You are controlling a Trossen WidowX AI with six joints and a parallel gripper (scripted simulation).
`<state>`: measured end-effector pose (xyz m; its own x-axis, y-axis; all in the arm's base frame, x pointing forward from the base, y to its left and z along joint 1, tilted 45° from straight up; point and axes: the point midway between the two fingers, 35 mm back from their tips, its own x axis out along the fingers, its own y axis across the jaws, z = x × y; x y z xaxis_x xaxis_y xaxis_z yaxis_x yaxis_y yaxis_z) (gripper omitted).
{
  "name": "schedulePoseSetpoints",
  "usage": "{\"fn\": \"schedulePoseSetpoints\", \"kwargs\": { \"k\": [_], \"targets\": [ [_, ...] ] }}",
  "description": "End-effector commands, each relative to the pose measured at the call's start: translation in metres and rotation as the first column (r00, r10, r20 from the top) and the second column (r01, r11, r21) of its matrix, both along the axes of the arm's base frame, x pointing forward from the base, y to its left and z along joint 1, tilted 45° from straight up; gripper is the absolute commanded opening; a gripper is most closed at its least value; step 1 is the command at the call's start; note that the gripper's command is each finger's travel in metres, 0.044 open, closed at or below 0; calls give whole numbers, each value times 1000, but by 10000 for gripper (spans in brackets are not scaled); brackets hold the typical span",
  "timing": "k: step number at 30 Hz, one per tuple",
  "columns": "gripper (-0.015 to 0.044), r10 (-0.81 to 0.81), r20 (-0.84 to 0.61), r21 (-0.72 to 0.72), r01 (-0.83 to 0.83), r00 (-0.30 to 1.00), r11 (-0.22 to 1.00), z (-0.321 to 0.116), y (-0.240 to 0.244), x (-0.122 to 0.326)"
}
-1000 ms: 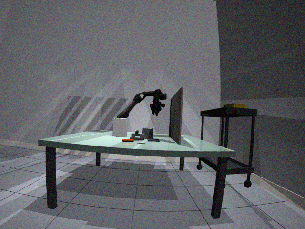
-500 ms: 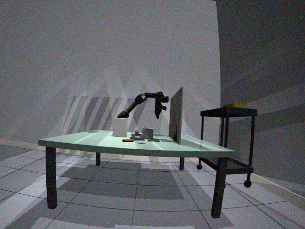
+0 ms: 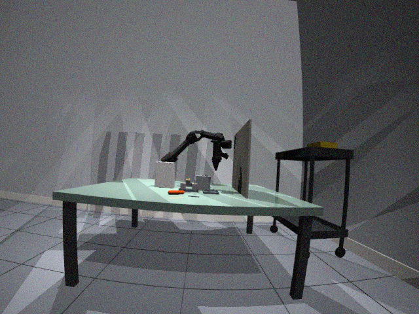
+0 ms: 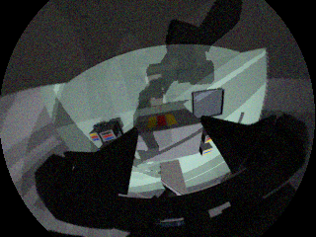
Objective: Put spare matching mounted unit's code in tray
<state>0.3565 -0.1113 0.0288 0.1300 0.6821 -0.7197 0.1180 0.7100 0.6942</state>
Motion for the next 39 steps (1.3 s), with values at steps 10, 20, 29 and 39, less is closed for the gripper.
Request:
{"fn": "schedulePoseSetpoints", "kwargs": {
  "k": [10,20,29,39],
  "targets": [
    [440,277,249,-83,-265,928,961,54,46,-27],
    [440,688,559,-377,-596,463,709,114,123,-107],
    [440,802,596,-639,-631,-45,440,124,169,-179],
    [309,804,593,-641,-630,-45,438,107,185,-175]
  ]
}}
